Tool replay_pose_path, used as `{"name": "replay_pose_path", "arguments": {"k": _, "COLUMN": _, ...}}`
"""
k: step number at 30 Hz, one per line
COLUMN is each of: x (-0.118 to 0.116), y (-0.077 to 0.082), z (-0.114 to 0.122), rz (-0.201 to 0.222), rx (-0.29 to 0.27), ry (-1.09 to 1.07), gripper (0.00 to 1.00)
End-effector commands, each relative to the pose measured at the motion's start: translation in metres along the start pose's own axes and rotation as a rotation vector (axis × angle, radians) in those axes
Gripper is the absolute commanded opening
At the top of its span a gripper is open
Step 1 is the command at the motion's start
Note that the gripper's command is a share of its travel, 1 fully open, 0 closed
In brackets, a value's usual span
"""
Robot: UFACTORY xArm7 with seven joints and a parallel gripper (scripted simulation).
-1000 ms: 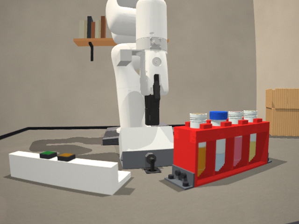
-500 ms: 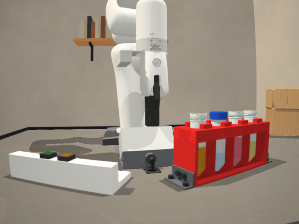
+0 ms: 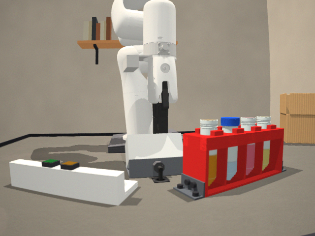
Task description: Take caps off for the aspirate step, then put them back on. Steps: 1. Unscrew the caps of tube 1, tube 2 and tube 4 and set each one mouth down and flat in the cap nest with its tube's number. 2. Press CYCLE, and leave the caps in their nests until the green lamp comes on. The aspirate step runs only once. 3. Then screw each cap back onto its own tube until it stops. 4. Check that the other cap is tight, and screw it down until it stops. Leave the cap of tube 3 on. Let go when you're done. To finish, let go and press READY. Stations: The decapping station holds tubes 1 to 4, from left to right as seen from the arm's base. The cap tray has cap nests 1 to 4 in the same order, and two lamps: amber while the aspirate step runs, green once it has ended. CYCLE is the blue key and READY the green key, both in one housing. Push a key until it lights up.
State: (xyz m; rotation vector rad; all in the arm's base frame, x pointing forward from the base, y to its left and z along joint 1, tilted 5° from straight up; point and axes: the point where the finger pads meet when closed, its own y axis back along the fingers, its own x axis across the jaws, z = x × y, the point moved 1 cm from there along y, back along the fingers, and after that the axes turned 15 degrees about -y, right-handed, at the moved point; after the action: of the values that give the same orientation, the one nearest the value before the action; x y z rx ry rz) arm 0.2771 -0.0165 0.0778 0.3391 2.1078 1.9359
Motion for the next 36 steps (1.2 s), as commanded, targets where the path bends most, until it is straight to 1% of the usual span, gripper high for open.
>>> {"name": "replay_pose_path", "arguments": {"k": 1, "x": -0.001, "y": -0.001, "z": 0.001, "rz": -0.004, "rx": -0.001, "ry": 0.000, "gripper": 0.00}}
{"name": "replay_pose_path", "arguments": {"k": 26, "x": -0.001, "y": -0.008, "z": 0.001, "rz": -0.004, "rx": -0.001, "ry": 0.000, "gripper": 0.00}}
{"name": "replay_pose_path", "arguments": {"k": 36, "x": -0.001, "y": 0.022, "z": 0.001, "rz": -0.004, "rx": -0.001, "ry": 0.000, "gripper": 0.00}}
